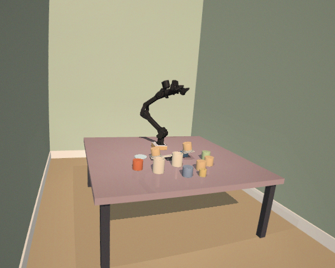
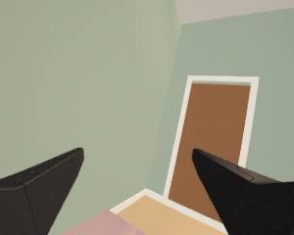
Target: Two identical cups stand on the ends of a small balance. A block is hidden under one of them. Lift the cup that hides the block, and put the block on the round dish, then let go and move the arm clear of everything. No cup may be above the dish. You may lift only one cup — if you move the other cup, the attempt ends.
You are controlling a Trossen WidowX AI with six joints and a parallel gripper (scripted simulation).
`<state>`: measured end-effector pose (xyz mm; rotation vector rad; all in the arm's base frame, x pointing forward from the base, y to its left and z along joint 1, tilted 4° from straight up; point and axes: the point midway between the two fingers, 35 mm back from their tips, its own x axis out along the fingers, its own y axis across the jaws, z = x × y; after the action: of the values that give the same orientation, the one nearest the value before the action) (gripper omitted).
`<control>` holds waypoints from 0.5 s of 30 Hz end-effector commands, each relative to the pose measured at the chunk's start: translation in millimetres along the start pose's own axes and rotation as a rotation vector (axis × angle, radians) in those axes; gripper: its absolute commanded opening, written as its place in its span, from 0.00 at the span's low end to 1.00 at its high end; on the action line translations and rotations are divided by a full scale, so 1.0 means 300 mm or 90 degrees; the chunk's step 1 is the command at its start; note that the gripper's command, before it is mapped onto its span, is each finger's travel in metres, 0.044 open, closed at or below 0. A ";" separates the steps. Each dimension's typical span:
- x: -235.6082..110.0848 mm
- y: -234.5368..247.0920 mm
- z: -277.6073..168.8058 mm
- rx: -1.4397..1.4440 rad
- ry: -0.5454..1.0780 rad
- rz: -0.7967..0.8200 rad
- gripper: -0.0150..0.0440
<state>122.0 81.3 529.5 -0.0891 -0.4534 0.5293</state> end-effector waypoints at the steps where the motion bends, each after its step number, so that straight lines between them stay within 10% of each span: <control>1: 0.012 -0.005 -0.096 0.014 0.066 -0.019 1.00; 15: -0.034 -0.064 -0.468 0.074 0.321 -0.132 1.00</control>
<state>177.9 70.5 423.1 -0.0732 -0.0154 0.3566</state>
